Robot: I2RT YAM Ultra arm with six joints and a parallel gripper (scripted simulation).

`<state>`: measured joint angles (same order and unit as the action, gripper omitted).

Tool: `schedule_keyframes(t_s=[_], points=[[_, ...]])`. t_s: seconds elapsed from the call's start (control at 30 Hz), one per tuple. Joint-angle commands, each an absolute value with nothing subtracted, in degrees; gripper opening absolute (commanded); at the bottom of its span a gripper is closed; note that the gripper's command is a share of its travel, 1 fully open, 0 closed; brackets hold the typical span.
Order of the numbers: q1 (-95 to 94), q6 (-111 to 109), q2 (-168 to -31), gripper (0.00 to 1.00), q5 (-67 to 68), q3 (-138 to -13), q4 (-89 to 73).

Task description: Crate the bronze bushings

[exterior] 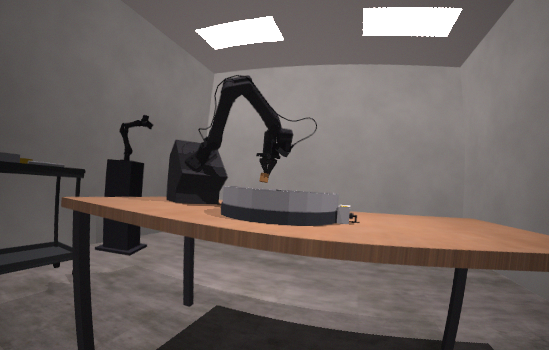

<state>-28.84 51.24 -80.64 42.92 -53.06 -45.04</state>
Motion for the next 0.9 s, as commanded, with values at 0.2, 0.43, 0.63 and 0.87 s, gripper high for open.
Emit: schedule_keyframes(t_s=[0.2, 0.43, 0.63, 0.87], points=[[-34.5, 59.7, -92.0, 0.0, 45.5, -63.7, -47.2], [-37.9, 64.0, -103.3, 0.0, 46.3, -74.9, -50.0], [-39.4, 66.1, -110.3, 0.0, 46.6, -83.0, -52.6], [-40.6, 68.1, -117.3, 0.0, 46.8, -92.0, -56.1]])
